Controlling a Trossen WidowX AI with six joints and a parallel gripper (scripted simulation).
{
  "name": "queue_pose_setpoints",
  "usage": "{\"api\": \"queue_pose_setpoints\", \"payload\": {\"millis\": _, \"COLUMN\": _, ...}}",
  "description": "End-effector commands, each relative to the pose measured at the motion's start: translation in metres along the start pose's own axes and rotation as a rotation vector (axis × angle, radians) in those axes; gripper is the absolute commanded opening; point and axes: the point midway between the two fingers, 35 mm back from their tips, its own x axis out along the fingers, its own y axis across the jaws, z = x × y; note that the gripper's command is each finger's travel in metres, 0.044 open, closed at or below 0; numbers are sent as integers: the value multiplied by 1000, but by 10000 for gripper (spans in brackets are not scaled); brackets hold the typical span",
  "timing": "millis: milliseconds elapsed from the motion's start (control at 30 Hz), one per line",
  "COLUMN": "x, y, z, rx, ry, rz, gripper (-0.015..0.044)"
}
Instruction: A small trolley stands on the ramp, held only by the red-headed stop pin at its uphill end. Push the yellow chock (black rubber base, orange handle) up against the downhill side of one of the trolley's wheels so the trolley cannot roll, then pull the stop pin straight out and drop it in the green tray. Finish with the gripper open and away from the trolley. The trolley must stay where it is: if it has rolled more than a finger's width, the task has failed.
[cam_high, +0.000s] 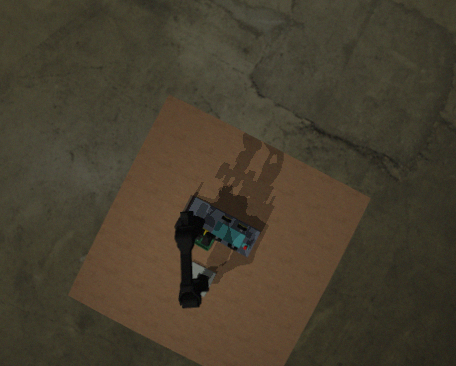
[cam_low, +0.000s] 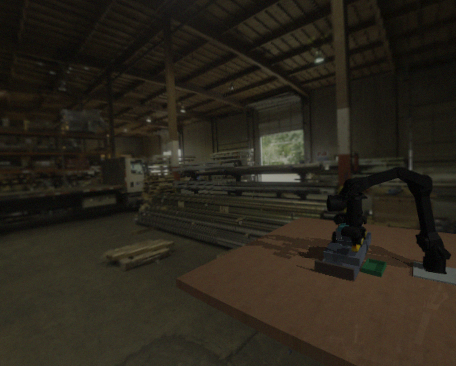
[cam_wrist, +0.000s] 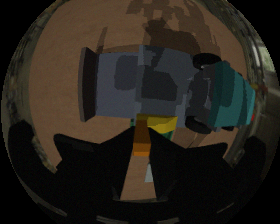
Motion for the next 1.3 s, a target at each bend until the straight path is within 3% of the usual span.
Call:
{"api": "queue_pose_setpoints", "payload": {"millis": 0, "x": 10, "y": -1, "z": 0, "rx": -6, "ry": 0, "rz": -4, "gripper": 0}}
{"api": "queue_pose_setpoints", "payload": {"millis": 233, "x": 25, "y": -2, "z": 0, "rx": -6, "ry": 0, "rz": -4, "gripper": 0}}
{"api": "queue_pose_setpoints", "payload": {"millis": 1267, "x": 23, "y": -31, "z": 0, "rx": -6, "ry": -1, "rz": -6, "gripper": 0}}
